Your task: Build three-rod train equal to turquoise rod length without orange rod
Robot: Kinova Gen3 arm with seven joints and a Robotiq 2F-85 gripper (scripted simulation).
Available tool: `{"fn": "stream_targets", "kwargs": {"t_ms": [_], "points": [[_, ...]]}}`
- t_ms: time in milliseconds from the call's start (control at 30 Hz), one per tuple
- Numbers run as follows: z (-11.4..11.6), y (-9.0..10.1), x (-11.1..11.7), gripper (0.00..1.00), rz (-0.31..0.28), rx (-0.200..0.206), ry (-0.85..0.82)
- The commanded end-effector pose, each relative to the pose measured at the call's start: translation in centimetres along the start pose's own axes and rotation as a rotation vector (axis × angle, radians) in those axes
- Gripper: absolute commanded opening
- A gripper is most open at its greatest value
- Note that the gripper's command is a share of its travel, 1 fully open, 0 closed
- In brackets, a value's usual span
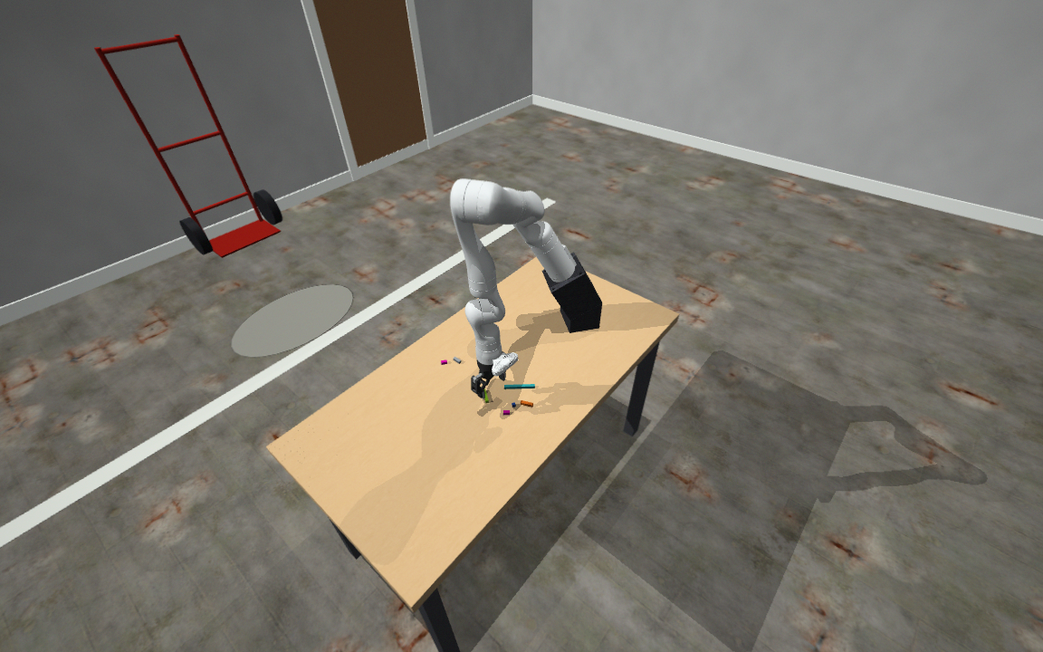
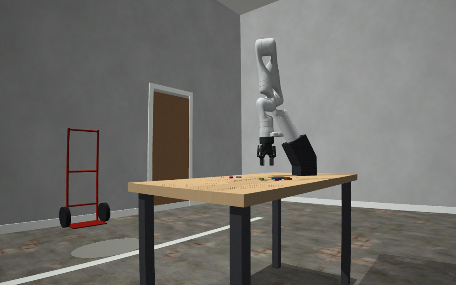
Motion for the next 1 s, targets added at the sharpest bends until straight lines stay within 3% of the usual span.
{"fn": "stream_targets", "kwargs": {"t_ms": [0,700,967], "points": [[0.03,0.05,0.03,1.0,0.001,-0.001,0.0],[0.03,0.03,0.03,1.0,0.001,-0.001,0.016],[0.03,-0.1,0.07,1.0,0.003,-0.003,0.132]]}}
Point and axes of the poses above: the point where the finger pads meet when closed, its own y axis back along the fingers, its own z axis across the jaws, x = y × z, the point moved 9 cm from there along y, back along the fingers, and after that the axes turned 1 degree about -y, right-handed, at the moved point
